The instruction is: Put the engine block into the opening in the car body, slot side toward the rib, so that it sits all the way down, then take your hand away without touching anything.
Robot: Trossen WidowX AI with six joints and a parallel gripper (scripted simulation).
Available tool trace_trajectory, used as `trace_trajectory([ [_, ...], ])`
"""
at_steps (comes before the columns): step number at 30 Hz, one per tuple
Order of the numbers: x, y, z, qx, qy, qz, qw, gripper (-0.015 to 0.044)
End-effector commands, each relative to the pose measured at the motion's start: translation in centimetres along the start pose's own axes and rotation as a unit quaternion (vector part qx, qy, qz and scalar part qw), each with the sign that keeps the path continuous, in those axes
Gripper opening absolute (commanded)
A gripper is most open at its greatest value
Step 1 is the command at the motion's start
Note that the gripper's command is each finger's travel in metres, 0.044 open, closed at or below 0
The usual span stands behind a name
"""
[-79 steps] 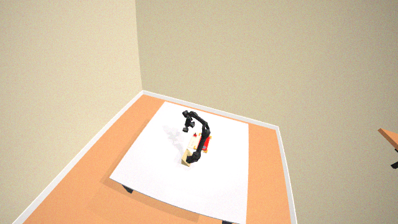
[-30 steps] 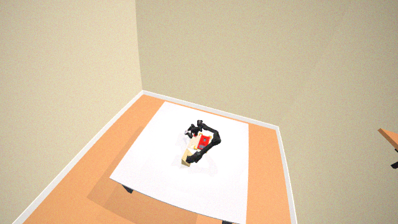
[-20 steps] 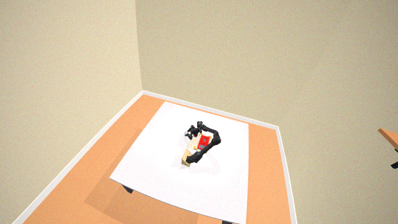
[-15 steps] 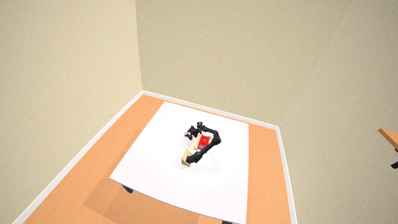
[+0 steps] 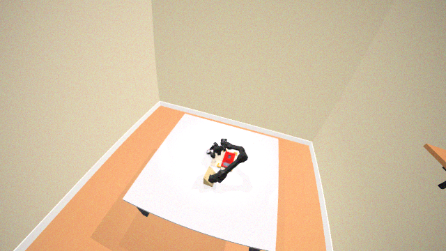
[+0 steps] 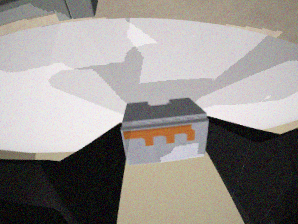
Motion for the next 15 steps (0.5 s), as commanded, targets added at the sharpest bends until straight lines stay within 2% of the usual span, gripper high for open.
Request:
trace_trajectory([
  [1, 0.44, -0.01, 0.39, -0.003, -0.005, -0.001, 1.0, 0.0],
  [2, 0.17, 0.01, 0.11, -0.003, -0.005, -0.001, 1.0, 0.0],
  [15, 0.04, -0.01, 0.0, -0.001, 0.0, 0.0, 1.0, 0.0341],
])
Point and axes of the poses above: the point midway between the two fingers, 35 mm back from their tips, its own x axis out along the fingers, its own y axis across the jaws, z = x × y, the point moved 2 cm from there along -x, back along the fingers, and after that the axes turned 9 degrees about x, right-handed, at the moved point
